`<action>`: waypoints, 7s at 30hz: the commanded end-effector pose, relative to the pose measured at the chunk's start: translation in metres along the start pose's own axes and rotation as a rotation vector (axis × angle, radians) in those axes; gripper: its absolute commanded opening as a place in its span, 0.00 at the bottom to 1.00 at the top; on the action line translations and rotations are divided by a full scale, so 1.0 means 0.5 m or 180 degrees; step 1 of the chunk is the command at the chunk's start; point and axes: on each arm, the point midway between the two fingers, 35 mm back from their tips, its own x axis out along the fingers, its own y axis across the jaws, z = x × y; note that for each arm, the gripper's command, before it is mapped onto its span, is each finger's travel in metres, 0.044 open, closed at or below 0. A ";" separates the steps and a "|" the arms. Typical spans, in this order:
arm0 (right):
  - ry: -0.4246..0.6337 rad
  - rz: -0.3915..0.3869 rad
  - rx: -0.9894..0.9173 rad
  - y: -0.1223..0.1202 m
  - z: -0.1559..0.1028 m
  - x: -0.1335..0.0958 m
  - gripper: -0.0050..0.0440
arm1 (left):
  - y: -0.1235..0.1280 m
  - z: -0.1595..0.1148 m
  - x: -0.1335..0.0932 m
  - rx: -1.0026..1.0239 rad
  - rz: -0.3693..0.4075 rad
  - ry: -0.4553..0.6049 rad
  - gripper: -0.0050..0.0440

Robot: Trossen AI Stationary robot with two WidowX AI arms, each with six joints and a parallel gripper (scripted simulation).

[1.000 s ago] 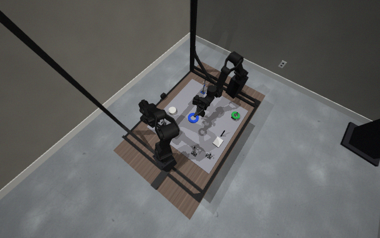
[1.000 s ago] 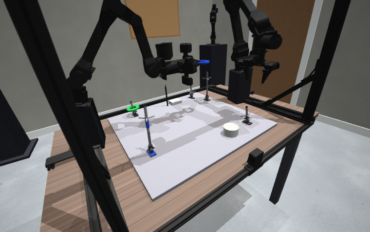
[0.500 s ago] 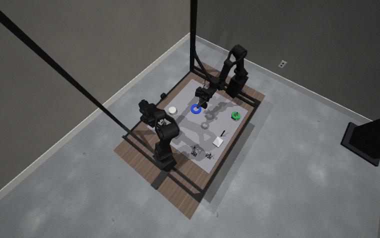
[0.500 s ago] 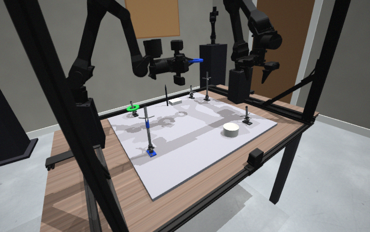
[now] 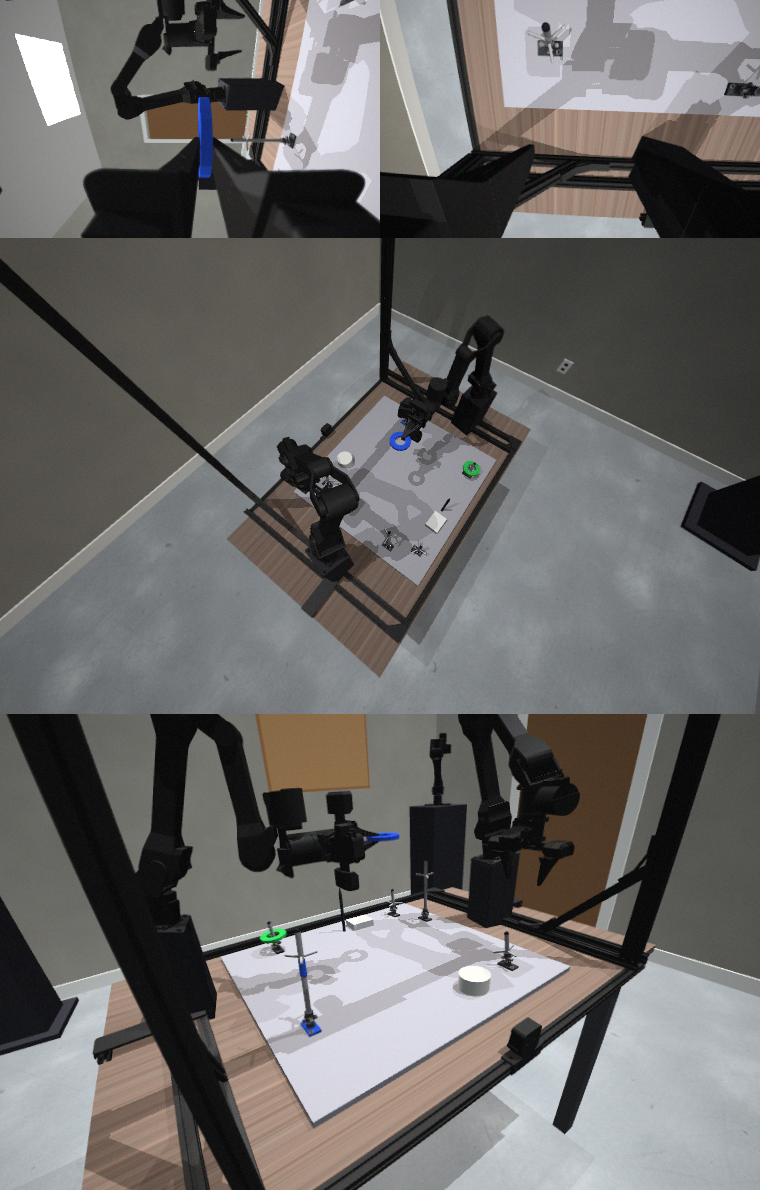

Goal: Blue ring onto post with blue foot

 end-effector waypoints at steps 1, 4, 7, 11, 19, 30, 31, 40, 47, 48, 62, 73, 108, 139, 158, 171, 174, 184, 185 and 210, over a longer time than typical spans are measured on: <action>-0.0025 0.0031 0.0048 0.002 0.004 0.002 0.92 | 0.005 -0.001 -0.012 0.0000 0.0014 0.0006 0.10; -0.0215 0.0294 0.0477 0.010 0.047 0.032 0.92 | 0.005 -0.001 -0.012 0.0000 0.0014 0.0006 0.10; -0.0360 0.0487 0.0751 0.015 0.078 0.046 0.92 | 0.005 -0.001 -0.012 0.0000 0.0014 0.0006 0.10; -0.0513 0.0687 0.0996 0.021 0.109 0.054 0.92 | 0.005 -0.001 -0.012 0.0000 0.0014 0.0006 0.10; -0.0978 0.1221 0.1674 0.016 0.198 0.061 0.92 | 0.005 -0.001 -0.012 0.0000 0.0014 0.0006 0.10; -0.1657 0.1936 0.2411 -0.015 0.304 0.024 0.92 | 0.005 -0.001 -0.012 0.0000 0.0014 0.0006 0.10; -0.1711 0.1899 0.2554 -0.042 0.308 0.033 0.92 | 0.005 -0.001 -0.012 0.0000 0.0014 0.0006 0.10; -0.2400 0.2455 0.3179 -0.120 0.372 -0.023 0.92 | 0.005 -0.001 -0.012 0.0000 0.0014 0.0006 0.10; -0.2923 0.2902 0.3498 -0.174 0.400 -0.084 0.92 | 0.005 -0.001 -0.012 0.0000 0.0014 0.0006 0.10; -0.2994 0.2852 0.3623 -0.202 0.394 -0.078 0.92 | 0.005 -0.001 -0.012 0.0000 0.0014 0.0006 0.10; -0.3947 0.3552 0.4028 -0.311 0.388 -0.192 0.92 | 0.005 -0.001 -0.012 0.0000 0.0014 0.0006 0.10; -0.3963 0.3566 0.4021 -0.310 0.415 -0.194 0.92 | 0.005 -0.001 -0.012 0.0000 0.0014 0.0006 0.10; -0.4017 0.3607 0.3995 -0.312 0.507 -0.191 0.87 | 0.005 -0.001 -0.012 0.0000 0.0014 0.0006 0.10; -0.4017 0.3607 0.3995 -0.312 0.507 -0.191 0.14 | 0.005 -0.001 -0.012 0.0000 0.0014 0.0006 0.10; -0.4017 0.3607 0.3995 -0.312 0.507 -0.191 0.10 | 0.005 -0.001 -0.012 0.0000 0.0014 0.0006 0.10; -0.4017 0.3607 0.3995 -0.312 0.507 -0.191 0.10 | 0.005 -0.001 -0.012 0.0000 0.0014 0.0006 0.40; -0.4017 0.3607 0.3995 -0.312 0.507 -0.191 0.10 | 0.005 -0.001 -0.012 0.0000 0.0014 0.0006 0.54; -0.4017 0.3607 0.3995 -0.312 0.507 -0.191 0.10 | 0.005 -0.001 -0.012 0.0000 0.0014 0.0006 0.92; -0.4017 0.3607 0.3995 -0.312 0.507 -0.191 0.10 | 0.005 -0.001 -0.012 0.0000 0.0014 0.0006 0.92; -0.4017 0.3607 0.3995 -0.312 0.507 -0.191 0.10 | -0.102 -0.158 -0.110 0.0122 -0.1047 0.0588 0.92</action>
